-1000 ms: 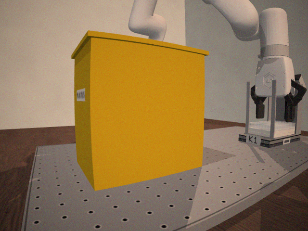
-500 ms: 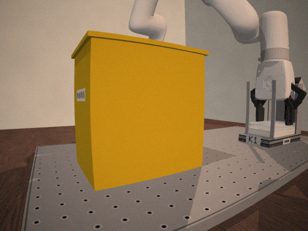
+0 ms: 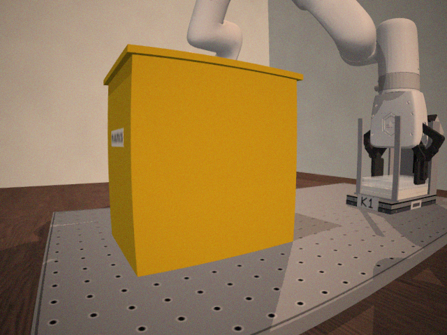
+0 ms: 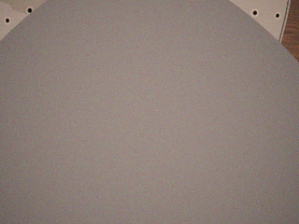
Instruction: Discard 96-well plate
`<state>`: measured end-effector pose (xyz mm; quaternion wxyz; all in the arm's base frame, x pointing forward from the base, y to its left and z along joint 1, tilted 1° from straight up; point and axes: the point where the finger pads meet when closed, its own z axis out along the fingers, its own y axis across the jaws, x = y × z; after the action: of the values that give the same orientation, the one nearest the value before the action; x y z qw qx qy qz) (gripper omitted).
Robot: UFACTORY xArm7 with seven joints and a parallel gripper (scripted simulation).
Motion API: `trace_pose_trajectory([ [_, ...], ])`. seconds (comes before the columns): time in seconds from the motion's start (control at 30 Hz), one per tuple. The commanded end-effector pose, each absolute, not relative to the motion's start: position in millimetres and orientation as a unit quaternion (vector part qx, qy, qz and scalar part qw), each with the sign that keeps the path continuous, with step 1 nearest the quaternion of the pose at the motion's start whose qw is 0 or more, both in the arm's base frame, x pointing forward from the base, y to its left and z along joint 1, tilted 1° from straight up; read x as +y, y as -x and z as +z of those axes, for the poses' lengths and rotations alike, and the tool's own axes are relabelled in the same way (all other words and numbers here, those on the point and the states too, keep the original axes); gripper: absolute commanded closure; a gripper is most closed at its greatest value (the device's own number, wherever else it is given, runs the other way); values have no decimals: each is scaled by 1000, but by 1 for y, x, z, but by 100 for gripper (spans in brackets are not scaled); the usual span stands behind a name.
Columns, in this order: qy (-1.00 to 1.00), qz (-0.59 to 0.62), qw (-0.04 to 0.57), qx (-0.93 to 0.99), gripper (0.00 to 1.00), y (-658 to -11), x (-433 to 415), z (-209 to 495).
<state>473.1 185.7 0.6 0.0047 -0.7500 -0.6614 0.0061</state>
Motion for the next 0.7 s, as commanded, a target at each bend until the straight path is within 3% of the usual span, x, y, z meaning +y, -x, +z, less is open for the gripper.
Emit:
trace_pose_trajectory([
  [0.0, 750, 4, 4, -661, 0, -475, 186, 2],
  [0.2, 750, 4, 4, -661, 0, -475, 186, 2],
  [0.23, 750, 4, 4, -661, 100, -475, 186, 3],
  [0.67, 750, 4, 4, -661, 100, -475, 186, 3],
])
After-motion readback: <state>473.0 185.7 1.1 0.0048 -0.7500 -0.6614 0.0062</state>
